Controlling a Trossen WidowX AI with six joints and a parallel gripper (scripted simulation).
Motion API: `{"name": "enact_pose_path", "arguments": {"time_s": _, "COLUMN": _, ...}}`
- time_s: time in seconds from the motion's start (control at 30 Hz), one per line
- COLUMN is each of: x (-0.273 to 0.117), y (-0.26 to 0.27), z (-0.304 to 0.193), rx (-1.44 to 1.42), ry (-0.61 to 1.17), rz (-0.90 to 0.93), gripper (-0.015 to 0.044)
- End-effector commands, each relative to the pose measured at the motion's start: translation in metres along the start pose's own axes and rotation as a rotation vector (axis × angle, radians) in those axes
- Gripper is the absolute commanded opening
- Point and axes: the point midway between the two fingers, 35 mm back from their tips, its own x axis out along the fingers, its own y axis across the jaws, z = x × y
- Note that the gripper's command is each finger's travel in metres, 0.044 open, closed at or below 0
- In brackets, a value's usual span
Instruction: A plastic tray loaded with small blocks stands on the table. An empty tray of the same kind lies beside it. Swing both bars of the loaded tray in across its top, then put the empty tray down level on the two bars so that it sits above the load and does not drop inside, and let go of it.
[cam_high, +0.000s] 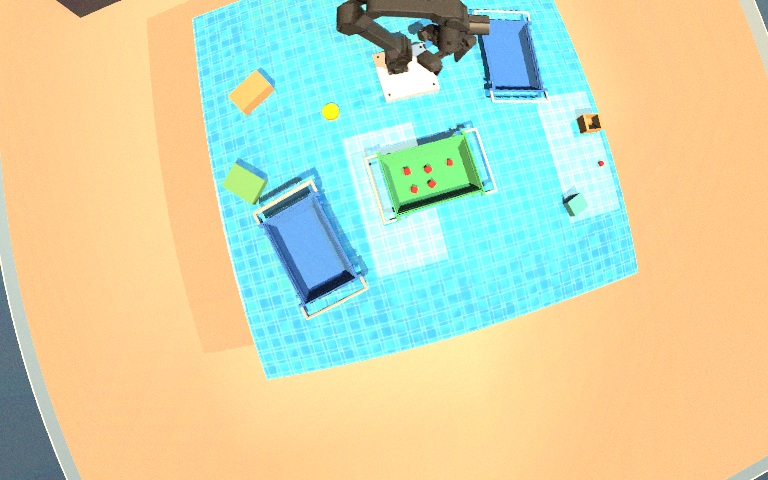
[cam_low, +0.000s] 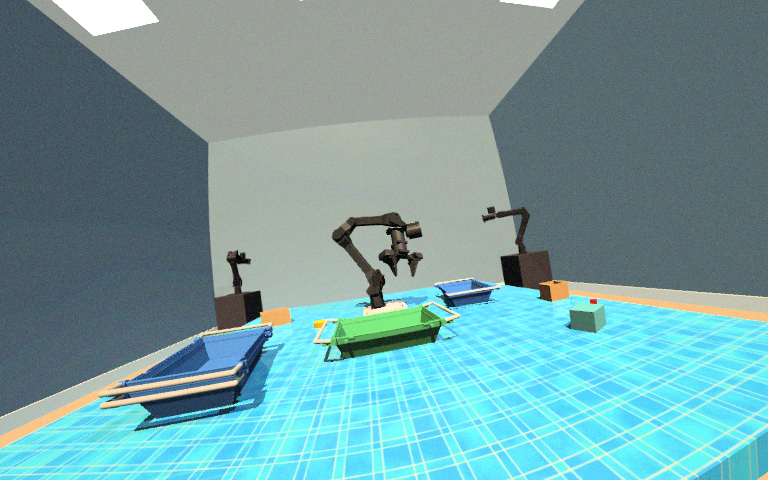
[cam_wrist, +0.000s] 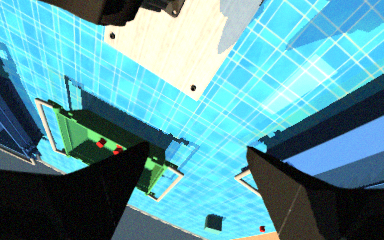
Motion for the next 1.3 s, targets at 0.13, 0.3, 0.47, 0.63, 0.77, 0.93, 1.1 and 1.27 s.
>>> {"name": "enact_pose_path", "arguments": {"time_s": 0.13, "x": 0.0, "y": 0.0, "z": 0.0, "rx": 0.0, "ry": 0.0, "rz": 0.0, "gripper": 0.0269}}
{"name": "enact_pose_path", "arguments": {"time_s": 0.3, "x": -0.001, "y": -0.002, "z": -0.007, "rx": 0.122, "ry": -0.018, "rz": -0.001, "gripper": 0.0138}}
{"name": "enact_pose_path", "arguments": {"time_s": 0.47, "x": -0.002, "y": -0.009, "z": -0.046, "rx": 0.721, "ry": -0.092, "rz": 0.017, "gripper": 0.0086}}
{"name": "enact_pose_path", "arguments": {"time_s": 0.63, "x": 0.008, "y": -0.01, "z": -0.097, "rx": 1.34, "ry": -0.168, "rz": 0.071, "gripper": 0.0086}}
{"name": "enact_pose_path", "arguments": {"time_s": 0.77, "x": 0.025, "y": -0.002, "z": -0.137, "rx": 1.807, "ry": -0.222, "rz": 0.134, "gripper": 0.0086}}
{"name": "enact_pose_path", "arguments": {"time_s": 0.93, "x": 0.043, "y": 0.009, "z": -0.169, "rx": 2.218, "ry": -0.239, "rz": 0.202, "gripper": 0.0086}}
{"name": "enact_pose_path", "arguments": {"time_s": 1.1, "x": 0.064, "y": 0.023, "z": -0.197, "rx": 2.607, "ry": -0.245, "rz": 0.279, "gripper": 0.0086}}
{"name": "enact_pose_path", "arguments": {"time_s": 1.27, "x": 0.088, "y": 0.042, "z": -0.222, "rx": 2.983, "ry": -0.241, "rz": 0.37, "gripper": 0.0086}}
